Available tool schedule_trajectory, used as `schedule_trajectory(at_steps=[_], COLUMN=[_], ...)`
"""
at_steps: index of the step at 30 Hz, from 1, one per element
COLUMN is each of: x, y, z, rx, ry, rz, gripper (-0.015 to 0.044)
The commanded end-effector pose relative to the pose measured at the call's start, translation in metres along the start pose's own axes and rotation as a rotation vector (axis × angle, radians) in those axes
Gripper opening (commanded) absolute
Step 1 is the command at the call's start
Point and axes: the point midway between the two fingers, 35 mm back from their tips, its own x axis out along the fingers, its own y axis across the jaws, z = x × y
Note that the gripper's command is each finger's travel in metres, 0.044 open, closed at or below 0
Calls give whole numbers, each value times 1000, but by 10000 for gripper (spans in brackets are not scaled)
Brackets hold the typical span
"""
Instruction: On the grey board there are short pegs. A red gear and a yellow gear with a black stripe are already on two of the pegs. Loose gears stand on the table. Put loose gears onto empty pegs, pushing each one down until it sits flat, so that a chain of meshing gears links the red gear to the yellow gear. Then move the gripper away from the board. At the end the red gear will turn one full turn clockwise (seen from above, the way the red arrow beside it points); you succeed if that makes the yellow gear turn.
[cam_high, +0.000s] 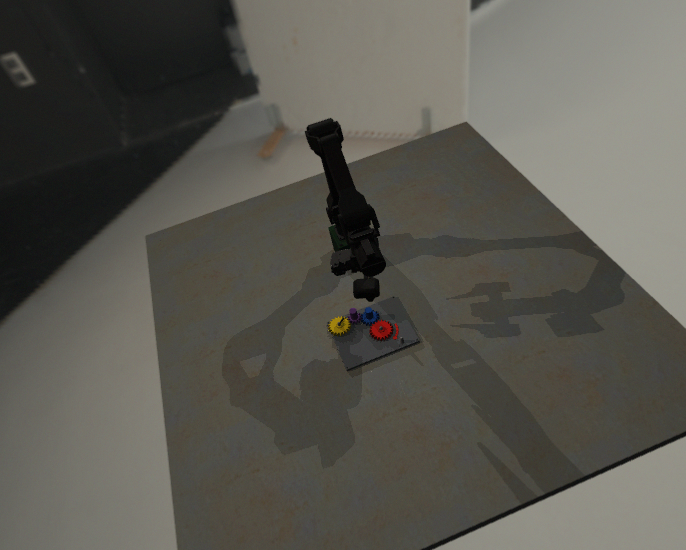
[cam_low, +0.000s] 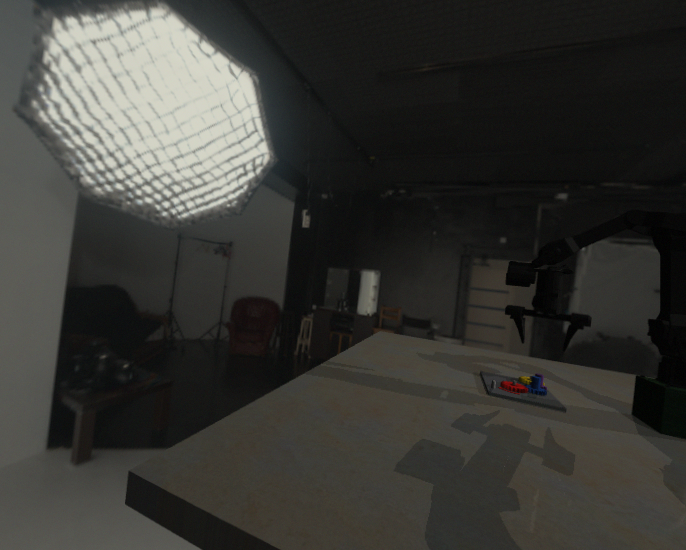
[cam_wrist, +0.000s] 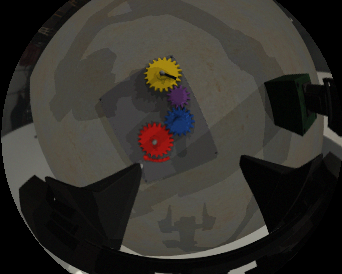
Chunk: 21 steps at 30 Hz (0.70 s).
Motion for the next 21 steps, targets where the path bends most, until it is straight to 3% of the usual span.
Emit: schedule_trajectory(at_steps=[1, 14, 17, 21], x=[-9, -36, -40, -40], y=[-12, -132, -163, -165], z=[-54, -203, -220, -221], rx=[-5, -6, -6, -6], ry=[10, 23, 23, 23], rz=[0, -15, -18, -18], gripper=[440, 440, 440, 440])
